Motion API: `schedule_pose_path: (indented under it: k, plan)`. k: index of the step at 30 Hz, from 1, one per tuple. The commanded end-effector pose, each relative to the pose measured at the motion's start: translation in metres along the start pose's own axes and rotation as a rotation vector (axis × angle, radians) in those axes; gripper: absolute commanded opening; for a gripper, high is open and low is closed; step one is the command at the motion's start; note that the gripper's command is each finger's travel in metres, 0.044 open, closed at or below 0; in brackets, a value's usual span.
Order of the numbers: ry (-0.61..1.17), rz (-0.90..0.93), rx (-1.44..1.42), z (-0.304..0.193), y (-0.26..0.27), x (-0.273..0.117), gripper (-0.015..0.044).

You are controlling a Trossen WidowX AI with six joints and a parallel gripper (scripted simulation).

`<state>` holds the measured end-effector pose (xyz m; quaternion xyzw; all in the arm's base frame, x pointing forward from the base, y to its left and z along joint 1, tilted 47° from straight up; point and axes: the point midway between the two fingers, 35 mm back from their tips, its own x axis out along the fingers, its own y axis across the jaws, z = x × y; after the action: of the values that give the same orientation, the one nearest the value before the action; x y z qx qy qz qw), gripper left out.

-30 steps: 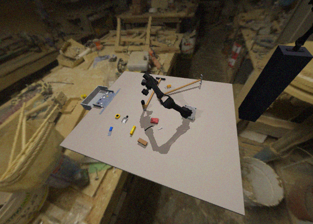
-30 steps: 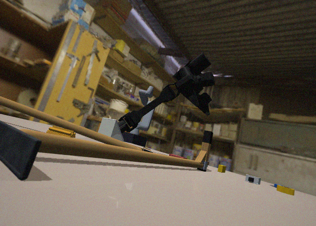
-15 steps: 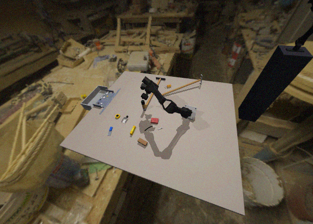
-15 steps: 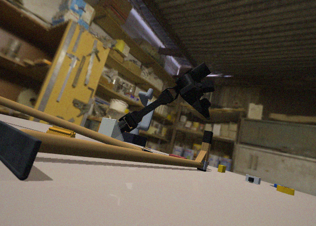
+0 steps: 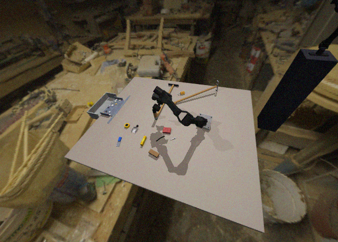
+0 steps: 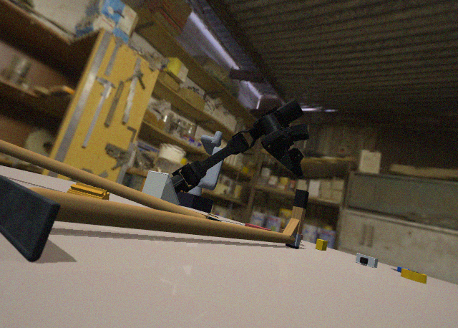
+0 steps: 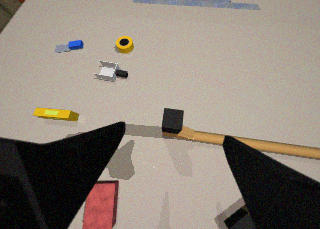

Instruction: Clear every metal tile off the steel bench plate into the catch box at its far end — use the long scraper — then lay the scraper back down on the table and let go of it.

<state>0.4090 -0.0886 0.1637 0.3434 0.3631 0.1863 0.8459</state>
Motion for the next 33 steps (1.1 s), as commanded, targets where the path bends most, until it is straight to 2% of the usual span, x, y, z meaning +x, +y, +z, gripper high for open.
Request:
schedule_pose_path:
  k: [1,9,33]
  plan:
    - [0.008,0.001,0.007,-0.011,0.0,0.01,0.044]
    - [0.007,0.002,0.008,-0.025,0.0,0.028,0.044]
    - [0.009,0.0,0.006,-0.024,-0.001,0.059,0.044]
